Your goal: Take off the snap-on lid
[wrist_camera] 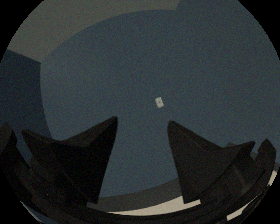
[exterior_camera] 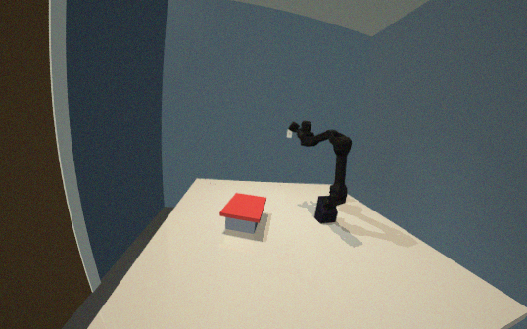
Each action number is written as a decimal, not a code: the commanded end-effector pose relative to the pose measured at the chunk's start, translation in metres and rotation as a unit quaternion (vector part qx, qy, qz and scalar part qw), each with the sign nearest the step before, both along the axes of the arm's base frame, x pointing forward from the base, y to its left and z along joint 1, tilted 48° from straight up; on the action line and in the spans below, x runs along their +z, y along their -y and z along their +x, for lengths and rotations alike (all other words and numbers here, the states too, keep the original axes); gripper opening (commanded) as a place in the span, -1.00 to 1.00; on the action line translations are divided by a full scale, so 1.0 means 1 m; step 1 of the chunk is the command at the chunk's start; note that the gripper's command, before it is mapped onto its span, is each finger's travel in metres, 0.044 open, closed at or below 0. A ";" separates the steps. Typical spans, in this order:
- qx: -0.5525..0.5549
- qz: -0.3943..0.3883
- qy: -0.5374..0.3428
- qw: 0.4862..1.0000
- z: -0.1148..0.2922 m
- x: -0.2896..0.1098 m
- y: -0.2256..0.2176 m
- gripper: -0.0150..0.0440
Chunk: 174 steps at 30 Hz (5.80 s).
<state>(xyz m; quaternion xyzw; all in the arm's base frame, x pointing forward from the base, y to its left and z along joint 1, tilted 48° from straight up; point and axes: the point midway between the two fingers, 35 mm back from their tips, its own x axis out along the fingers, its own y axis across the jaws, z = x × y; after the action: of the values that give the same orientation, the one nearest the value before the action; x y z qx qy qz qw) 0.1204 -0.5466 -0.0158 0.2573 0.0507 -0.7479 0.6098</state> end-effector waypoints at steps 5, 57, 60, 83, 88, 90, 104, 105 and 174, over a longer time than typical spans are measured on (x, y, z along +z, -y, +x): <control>0.089 0.063 0.150 0.983 0.098 0.023 -0.061 0.31; 0.088 0.666 0.403 0.621 0.204 0.084 -0.539 0.31; 0.089 0.667 0.404 0.619 0.198 0.064 -0.563 0.31; 0.089 0.667 0.404 0.619 0.216 0.048 -0.572 0.31; 0.089 0.667 0.404 0.619 0.222 0.043 -0.575 0.31; 0.089 0.667 0.404 0.619 0.224 0.041 -0.576 0.31; 0.089 0.667 0.405 0.619 0.237 0.026 -0.585 0.31; 0.089 0.667 0.405 0.619 0.238 0.025 -0.586 0.31; 0.089 0.666 0.405 0.620 0.243 0.021 -0.585 -0.49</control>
<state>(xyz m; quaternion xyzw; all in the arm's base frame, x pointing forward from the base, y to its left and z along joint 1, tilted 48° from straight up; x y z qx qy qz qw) 0.3632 0.0407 0.0041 0.8640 0.3058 -0.2722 0.2931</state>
